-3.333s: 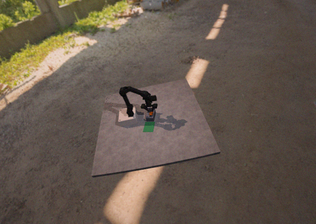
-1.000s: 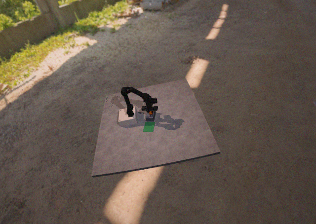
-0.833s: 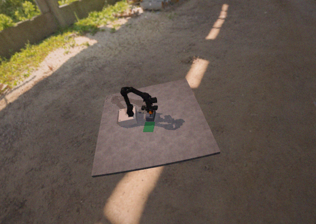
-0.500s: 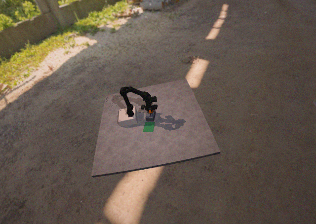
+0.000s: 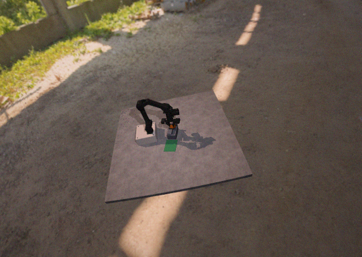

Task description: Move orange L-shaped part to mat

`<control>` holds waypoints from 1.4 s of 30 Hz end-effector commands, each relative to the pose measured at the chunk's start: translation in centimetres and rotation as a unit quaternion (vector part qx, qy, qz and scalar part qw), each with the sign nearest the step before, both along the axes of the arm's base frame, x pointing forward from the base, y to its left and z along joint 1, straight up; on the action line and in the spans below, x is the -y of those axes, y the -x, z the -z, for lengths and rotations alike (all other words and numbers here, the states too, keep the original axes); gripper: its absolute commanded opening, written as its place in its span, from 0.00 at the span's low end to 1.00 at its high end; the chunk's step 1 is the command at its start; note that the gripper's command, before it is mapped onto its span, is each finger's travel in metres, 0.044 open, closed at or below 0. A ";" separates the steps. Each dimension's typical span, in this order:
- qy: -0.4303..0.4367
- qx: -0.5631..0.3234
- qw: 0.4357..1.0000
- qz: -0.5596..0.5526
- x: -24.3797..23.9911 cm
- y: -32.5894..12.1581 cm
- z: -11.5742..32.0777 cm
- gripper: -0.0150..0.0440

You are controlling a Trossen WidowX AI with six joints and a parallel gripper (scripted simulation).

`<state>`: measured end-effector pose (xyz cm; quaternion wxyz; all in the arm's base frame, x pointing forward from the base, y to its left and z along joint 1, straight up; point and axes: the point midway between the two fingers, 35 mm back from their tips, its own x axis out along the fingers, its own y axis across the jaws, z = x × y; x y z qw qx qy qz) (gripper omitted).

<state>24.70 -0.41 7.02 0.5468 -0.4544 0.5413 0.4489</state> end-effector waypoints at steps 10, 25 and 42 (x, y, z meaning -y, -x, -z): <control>-0.002 0.003 1.000 -0.002 0.0 -0.1 -2.3 0.25; -0.001 0.003 1.000 -0.002 1.6 0.3 -2.5 0.25; 0.001 0.002 1.000 -0.002 7.7 1.8 -2.3 0.25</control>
